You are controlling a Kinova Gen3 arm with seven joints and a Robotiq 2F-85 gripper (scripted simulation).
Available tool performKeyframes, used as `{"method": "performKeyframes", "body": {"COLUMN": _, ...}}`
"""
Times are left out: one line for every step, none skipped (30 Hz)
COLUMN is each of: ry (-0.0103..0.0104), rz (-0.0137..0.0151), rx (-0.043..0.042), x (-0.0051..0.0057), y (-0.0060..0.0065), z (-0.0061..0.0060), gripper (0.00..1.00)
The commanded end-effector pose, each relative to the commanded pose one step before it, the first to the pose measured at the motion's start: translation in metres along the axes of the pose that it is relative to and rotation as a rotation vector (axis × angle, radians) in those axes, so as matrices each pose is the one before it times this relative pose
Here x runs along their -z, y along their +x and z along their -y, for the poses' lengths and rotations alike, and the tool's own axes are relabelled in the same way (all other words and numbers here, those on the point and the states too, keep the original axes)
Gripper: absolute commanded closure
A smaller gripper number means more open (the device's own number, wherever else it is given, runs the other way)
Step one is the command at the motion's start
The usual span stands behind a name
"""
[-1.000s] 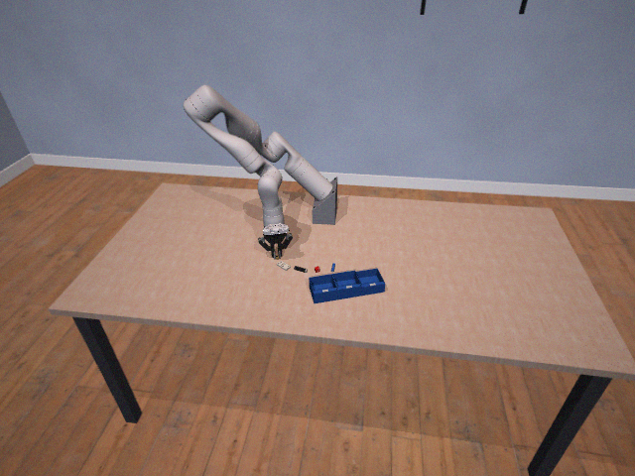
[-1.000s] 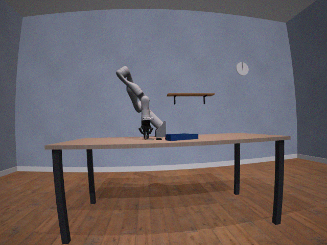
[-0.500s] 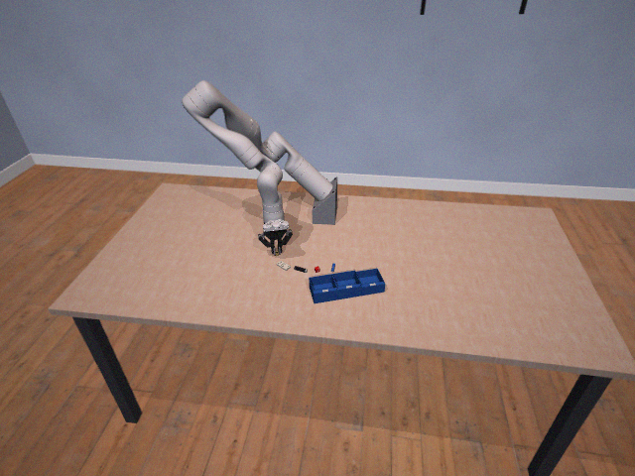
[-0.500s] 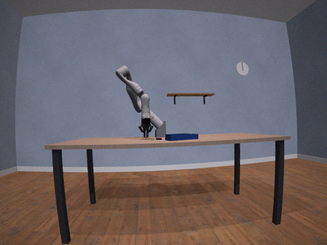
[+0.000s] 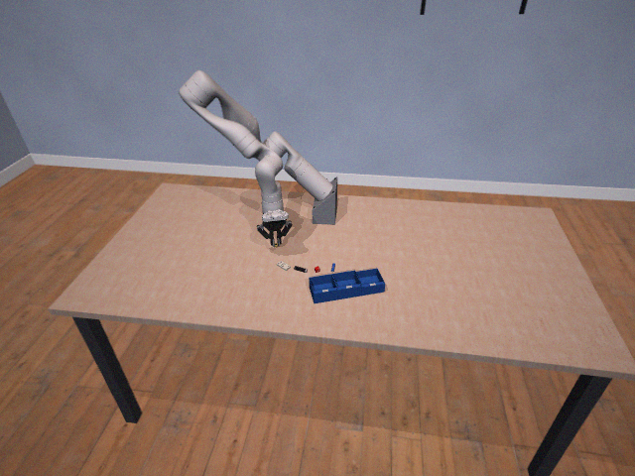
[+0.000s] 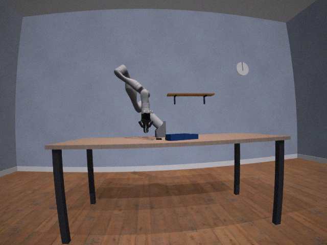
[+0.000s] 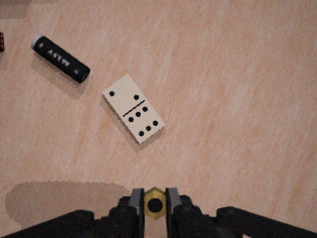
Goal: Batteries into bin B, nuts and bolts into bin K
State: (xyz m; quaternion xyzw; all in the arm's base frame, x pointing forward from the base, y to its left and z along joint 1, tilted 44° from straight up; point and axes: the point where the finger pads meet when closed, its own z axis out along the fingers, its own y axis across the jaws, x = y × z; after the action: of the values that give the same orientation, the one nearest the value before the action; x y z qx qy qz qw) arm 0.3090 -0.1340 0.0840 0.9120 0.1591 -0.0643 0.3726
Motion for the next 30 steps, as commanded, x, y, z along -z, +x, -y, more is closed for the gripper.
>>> {"method": "performKeyframes", "body": {"ry": 0.00025, "rz": -0.01267, "rx": -0.00406, "x": 0.00402, "y": 0.00335, "z": -0.00110, "gripper": 0.89}}
{"method": "performKeyframes", "body": {"ry": 0.00000, "rz": 0.00000, "rx": 0.00000, "x": 0.00000, "y": 0.00000, "z": 0.00000, "gripper": 0.89}}
{"method": "performKeyframes", "body": {"ry": 0.00000, "rz": 0.00001, "rx": 0.00000, "x": -0.00003, "y": 0.00001, "z": 0.00002, "gripper": 0.89}}
{"method": "performKeyframes", "body": {"ry": 0.00000, "rz": 0.00000, "rx": 0.00000, "x": 0.00001, "y": 0.00000, "z": -0.00001, "gripper": 0.89}}
{"method": "performKeyframes", "body": {"ry": 0.00000, "rz": 0.00000, "rx": 0.00000, "x": 0.00001, "y": 0.00000, "z": 0.00000, "gripper": 0.89}}
{"method": "performKeyframes", "body": {"ry": 0.00000, "rz": 0.00000, "rx": 0.00000, "x": 0.00001, "y": 0.00000, "z": 0.00000, "gripper": 0.89}}
{"method": "performKeyframes", "body": {"ry": 0.00000, "rz": 0.00000, "rx": 0.00000, "x": 0.00000, "y": 0.00000, "z": 0.00000, "gripper": 0.89}}
{"method": "performKeyframes", "body": {"ry": 0.00000, "rz": 0.00000, "rx": 0.00000, "x": 0.00000, "y": 0.00000, "z": 0.00000, "gripper": 0.89}}
{"method": "performKeyframes", "body": {"ry": 0.00000, "rz": 0.00000, "rx": 0.00000, "x": 0.00000, "y": 0.00000, "z": 0.00000, "gripper": 0.89}}
{"method": "performKeyframes", "body": {"ry": 0.00000, "rz": 0.00000, "rx": 0.00000, "x": 0.00000, "y": 0.00000, "z": 0.00000, "gripper": 0.89}}
{"method": "performKeyframes", "body": {"ry": 0.00000, "rz": 0.00000, "rx": 0.00000, "x": 0.00000, "y": 0.00000, "z": 0.00000, "gripper": 0.89}}
{"method": "performKeyframes", "body": {"ry": 0.00000, "rz": 0.00000, "rx": 0.00000, "x": 0.00000, "y": 0.00000, "z": 0.00000, "gripper": 0.89}}
{"method": "performKeyframes", "body": {"ry": 0.00000, "rz": 0.00000, "rx": 0.00000, "x": 0.00000, "y": 0.00000, "z": 0.00000, "gripper": 0.89}}
{"method": "performKeyframes", "body": {"ry": 0.00000, "rz": -0.00001, "rx": 0.00000, "x": 0.00393, "y": 0.00026, "z": -0.00006, "gripper": 0.89}}
{"method": "performKeyframes", "body": {"ry": 0.00000, "rz": 0.00000, "rx": 0.00000, "x": 0.00267, "y": -0.00033, "z": 0.00014, "gripper": 0.89}}
{"method": "performKeyframes", "body": {"ry": 0.00000, "rz": 0.00001, "rx": 0.00000, "x": 0.00002, "y": 0.00001, "z": -0.00001, "gripper": 0.89}}
{"method": "performKeyframes", "body": {"ry": 0.00000, "rz": 0.00000, "rx": 0.00000, "x": 0.00001, "y": 0.00001, "z": -0.00001, "gripper": 0.89}}
{"method": "performKeyframes", "body": {"ry": 0.00000, "rz": 0.00000, "rx": 0.00000, "x": 0.00000, "y": 0.00000, "z": 0.00000, "gripper": 0.89}}
{"method": "performKeyframes", "body": {"ry": 0.00000, "rz": 0.00000, "rx": 0.00000, "x": 0.00000, "y": 0.00000, "z": 0.00000, "gripper": 0.89}}
{"method": "performKeyframes", "body": {"ry": 0.00001, "rz": -0.00001, "rx": 0.00000, "x": 0.00001, "y": 0.00436, "z": 0.00412, "gripper": 0.89}}
{"method": "performKeyframes", "body": {"ry": 0.00001, "rz": -0.00002, "rx": 0.00000, "x": 0.00000, "y": 0.00435, "z": 0.00413, "gripper": 0.89}}
{"method": "performKeyframes", "body": {"ry": 0.00001, "rz": -0.00002, "rx": 0.00000, "x": 0.00000, "y": 0.00435, "z": 0.00413, "gripper": 0.89}}
{"method": "performKeyframes", "body": {"ry": 0.00001, "rz": -0.00002, "rx": 0.00000, "x": 0.00000, "y": 0.00435, "z": 0.00413, "gripper": 0.89}}
{"method": "performKeyframes", "body": {"ry": 0.00001, "rz": -0.00002, "rx": 0.00000, "x": 0.00000, "y": 0.00435, "z": 0.00413, "gripper": 0.89}}
{"method": "performKeyframes", "body": {"ry": 0.00001, "rz": -0.00002, "rx": 0.00000, "x": 0.00000, "y": 0.00435, "z": 0.00413, "gripper": 0.89}}
{"method": "performKeyframes", "body": {"ry": 0.00001, "rz": -0.00002, "rx": 0.00000, "x": 0.00000, "y": 0.00435, "z": 0.00413, "gripper": 0.89}}
{"method": "performKeyframes", "body": {"ry": 0.00001, "rz": -0.00002, "rx": 0.00000, "x": 0.00000, "y": 0.00436, "z": 0.00413, "gripper": 0.89}}
{"method": "performKeyframes", "body": {"ry": 0.00001, "rz": -0.00002, "rx": 0.00000, "x": 0.00000, "y": 0.00436, "z": 0.00413, "gripper": 0.89}}
{"method": "performKeyframes", "body": {"ry": 0.00001, "rz": -0.00002, "rx": 0.00000, "x": 0.00000, "y": 0.00436, "z": 0.00413, "gripper": 0.89}}
{"method": "performKeyframes", "body": {"ry": 0.00001, "rz": -0.00002, "rx": 0.00000, "x": 0.00000, "y": 0.00436, "z": 0.00413, "gripper": 0.89}}
